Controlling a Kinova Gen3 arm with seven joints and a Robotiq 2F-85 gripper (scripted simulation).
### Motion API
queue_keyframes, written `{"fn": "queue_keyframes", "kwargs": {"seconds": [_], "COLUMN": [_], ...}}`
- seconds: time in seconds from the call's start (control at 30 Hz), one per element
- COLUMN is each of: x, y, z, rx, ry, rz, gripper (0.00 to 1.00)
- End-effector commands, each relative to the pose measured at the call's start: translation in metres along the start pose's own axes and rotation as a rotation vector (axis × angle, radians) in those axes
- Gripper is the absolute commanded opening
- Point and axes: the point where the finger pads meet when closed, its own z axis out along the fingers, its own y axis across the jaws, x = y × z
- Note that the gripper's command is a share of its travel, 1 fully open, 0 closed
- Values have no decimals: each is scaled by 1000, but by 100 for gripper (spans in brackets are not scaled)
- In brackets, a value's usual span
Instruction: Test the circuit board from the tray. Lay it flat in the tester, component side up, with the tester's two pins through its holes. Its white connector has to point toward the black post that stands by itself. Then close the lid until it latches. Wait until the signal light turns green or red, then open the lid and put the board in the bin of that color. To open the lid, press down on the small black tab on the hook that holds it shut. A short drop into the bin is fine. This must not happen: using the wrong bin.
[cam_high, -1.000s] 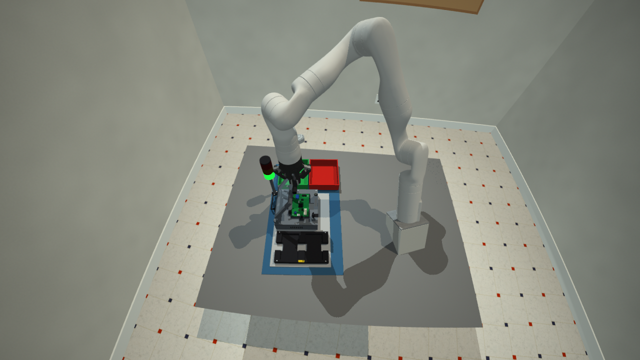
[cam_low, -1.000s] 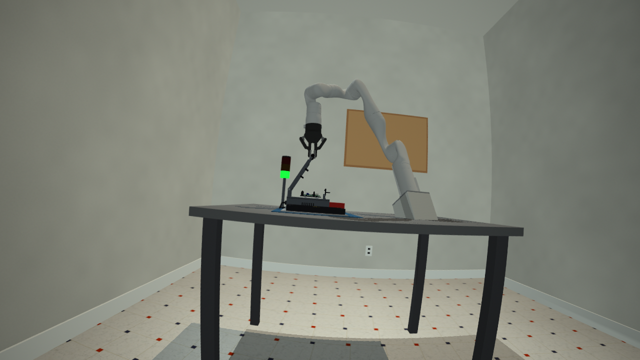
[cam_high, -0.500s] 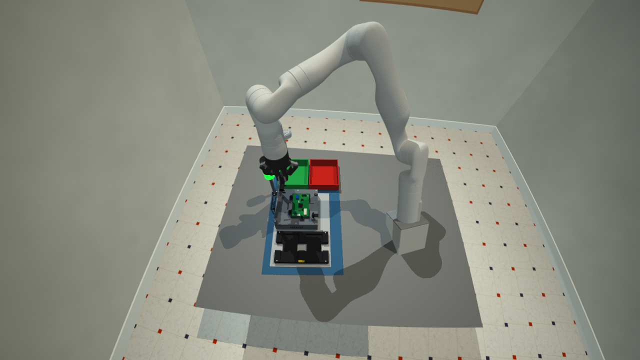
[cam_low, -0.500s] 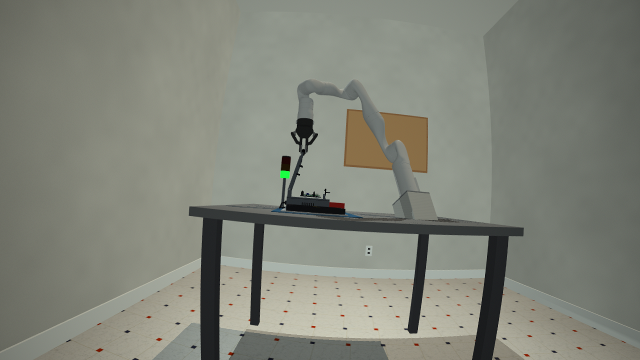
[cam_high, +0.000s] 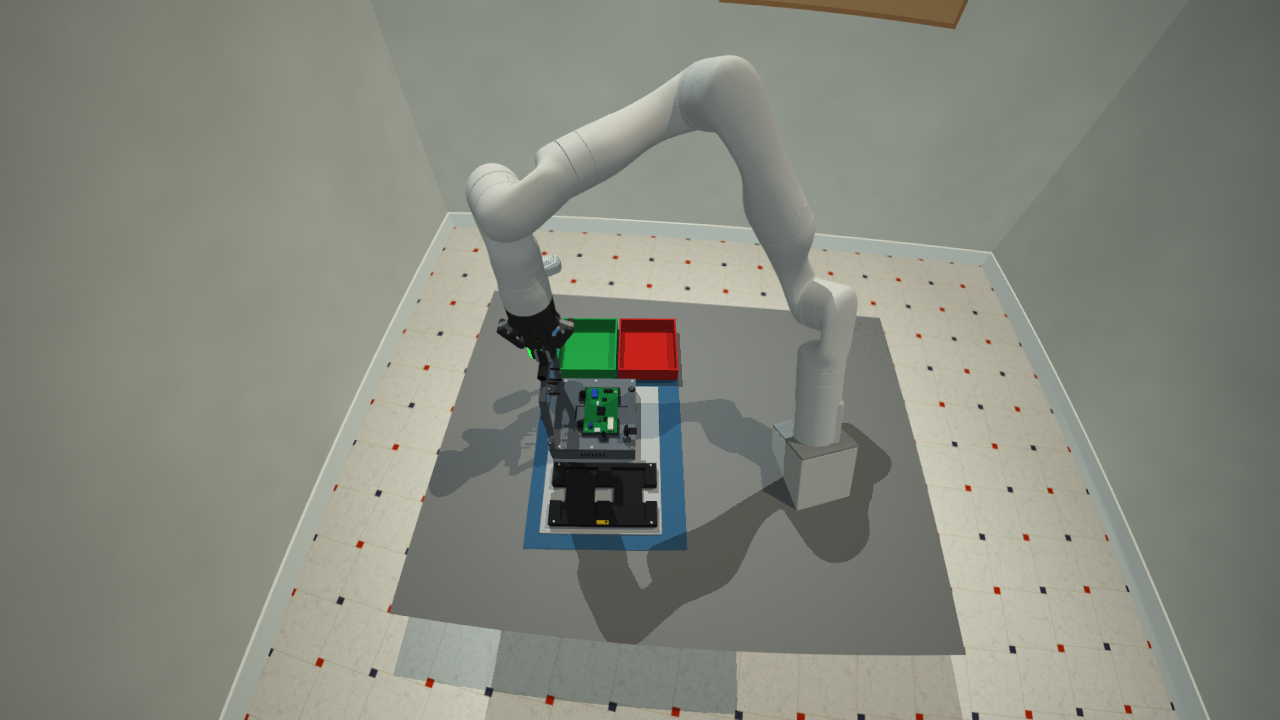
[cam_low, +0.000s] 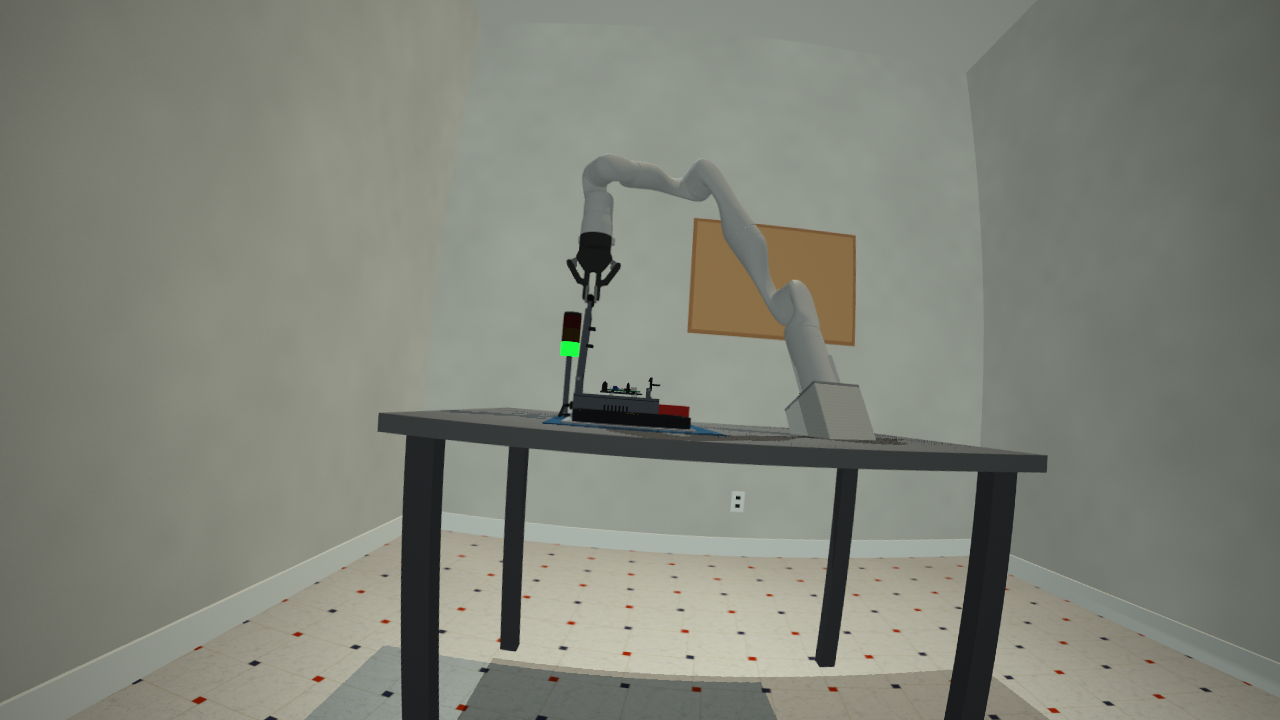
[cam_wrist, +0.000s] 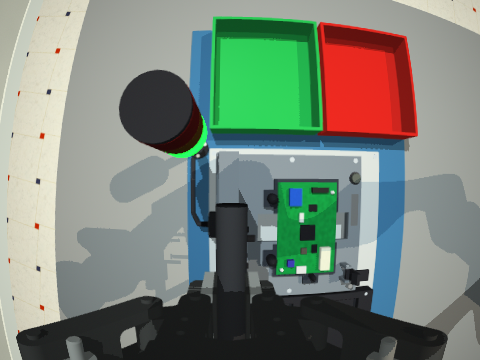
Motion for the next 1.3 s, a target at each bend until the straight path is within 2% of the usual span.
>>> {"fn": "queue_keyframes", "kwargs": {"seconds": [0.0, 0.63, 1.27], "x": [0, 0, 0], "y": [-15, -36, -42], "z": [9, 11, 11], "rx": [11, 11, 11], "ry": [7, 7, 7], "rz": [4, 4, 4], "gripper": [0, 0, 0]}}
